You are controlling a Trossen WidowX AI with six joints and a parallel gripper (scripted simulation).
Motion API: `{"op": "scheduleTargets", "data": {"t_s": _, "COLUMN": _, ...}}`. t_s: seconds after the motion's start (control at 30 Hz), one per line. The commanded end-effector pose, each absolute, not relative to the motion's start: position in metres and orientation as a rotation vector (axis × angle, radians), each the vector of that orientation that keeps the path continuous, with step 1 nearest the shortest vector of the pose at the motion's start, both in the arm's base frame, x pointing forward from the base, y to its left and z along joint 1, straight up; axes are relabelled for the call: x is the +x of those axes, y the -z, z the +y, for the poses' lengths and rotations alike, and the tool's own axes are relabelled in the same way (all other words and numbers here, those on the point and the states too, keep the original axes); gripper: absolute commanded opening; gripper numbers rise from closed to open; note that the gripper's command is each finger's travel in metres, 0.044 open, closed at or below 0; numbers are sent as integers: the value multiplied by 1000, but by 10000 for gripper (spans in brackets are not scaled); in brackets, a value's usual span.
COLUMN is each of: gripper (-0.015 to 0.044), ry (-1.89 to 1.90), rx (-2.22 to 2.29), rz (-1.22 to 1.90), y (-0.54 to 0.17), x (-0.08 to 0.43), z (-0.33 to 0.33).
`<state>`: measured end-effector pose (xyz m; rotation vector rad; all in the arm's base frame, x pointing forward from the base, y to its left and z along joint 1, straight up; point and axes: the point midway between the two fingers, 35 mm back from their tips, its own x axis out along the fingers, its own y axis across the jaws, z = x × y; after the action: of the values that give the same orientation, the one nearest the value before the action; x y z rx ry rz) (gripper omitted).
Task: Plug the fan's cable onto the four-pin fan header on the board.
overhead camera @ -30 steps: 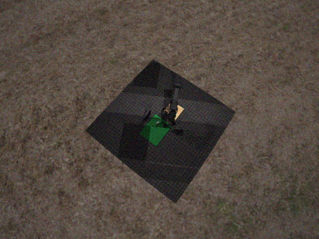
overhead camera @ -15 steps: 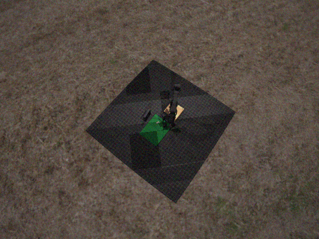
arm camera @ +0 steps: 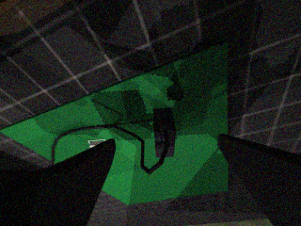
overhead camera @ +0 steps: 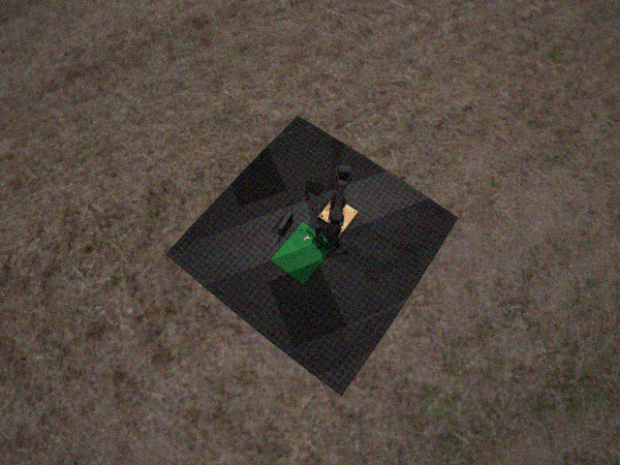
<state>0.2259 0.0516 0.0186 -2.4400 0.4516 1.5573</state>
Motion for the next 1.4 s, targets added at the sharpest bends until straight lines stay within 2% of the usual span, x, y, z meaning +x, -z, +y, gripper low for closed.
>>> {"op": "scheduleTargets", "data": {"t_s": 0.0, "gripper": 440, "ry": -1567, "rx": -2439, "rz": 448, "y": -10, "x": 225, "z": 52}}
{"op": "scheduleTargets", "data": {"t_s": 0.2, "gripper": 440, "ry": -1568, "rx": -2439, "rz": 448, "y": -7, "x": 224, "z": 52}}
{"op": "scheduleTargets", "data": {"t_s": 0.7, "gripper": 46, "ry": -1561, "rx": -2439, "rz": 453, "y": -9, "x": 225, "z": 51}}
{"op": "scheduleTargets", "data": {"t_s": 0.9, "gripper": 0, "ry": -1561, "rx": -2439, "rz": 453, "y": -10, "x": 225, "z": 51}}
{"op": "scheduleTargets", "data": {"t_s": 1.37, "gripper": 0, "ry": -1563, "rx": -2439, "rz": 451, "y": -49, "x": 230, "z": 54}}
